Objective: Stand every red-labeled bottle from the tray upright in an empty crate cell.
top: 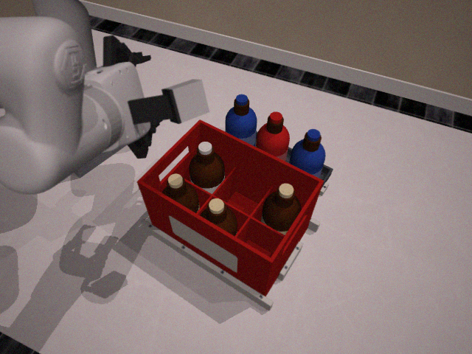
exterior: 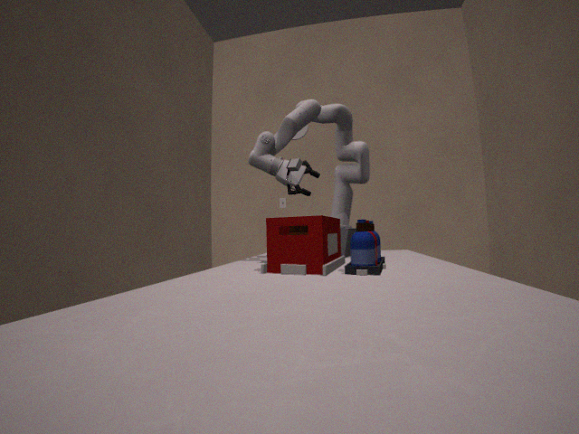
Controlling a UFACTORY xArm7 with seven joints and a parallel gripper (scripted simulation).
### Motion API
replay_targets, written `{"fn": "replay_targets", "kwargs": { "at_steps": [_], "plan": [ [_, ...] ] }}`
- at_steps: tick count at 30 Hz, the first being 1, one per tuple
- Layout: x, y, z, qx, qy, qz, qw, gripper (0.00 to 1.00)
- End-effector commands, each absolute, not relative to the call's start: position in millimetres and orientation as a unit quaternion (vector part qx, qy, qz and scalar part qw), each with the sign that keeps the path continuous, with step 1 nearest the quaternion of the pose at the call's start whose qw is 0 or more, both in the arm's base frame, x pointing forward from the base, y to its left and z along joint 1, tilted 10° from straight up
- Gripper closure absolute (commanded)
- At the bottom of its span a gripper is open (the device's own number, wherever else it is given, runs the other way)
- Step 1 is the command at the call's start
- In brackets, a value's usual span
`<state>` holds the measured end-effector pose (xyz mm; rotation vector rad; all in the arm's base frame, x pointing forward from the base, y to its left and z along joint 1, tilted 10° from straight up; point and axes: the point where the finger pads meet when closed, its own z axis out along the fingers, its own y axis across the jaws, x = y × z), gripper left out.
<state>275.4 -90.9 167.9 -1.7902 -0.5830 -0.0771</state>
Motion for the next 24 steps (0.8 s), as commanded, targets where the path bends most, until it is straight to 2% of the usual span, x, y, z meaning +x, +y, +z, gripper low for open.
{"fn": "replay_targets", "kwargs": {
  "at_steps": [1, 19, 24],
  "plan": [
    [276.0, -91.7, 168.6, -0.769, -0.251, -0.034, 0.587, 0.00],
    [276.6, -91.8, 168.2, -0.770, -0.251, -0.034, 0.585, 0.00],
    [296.1, -94.8, 157.3, -0.807, -0.271, -0.037, 0.523, 0.00]
  ]
}}
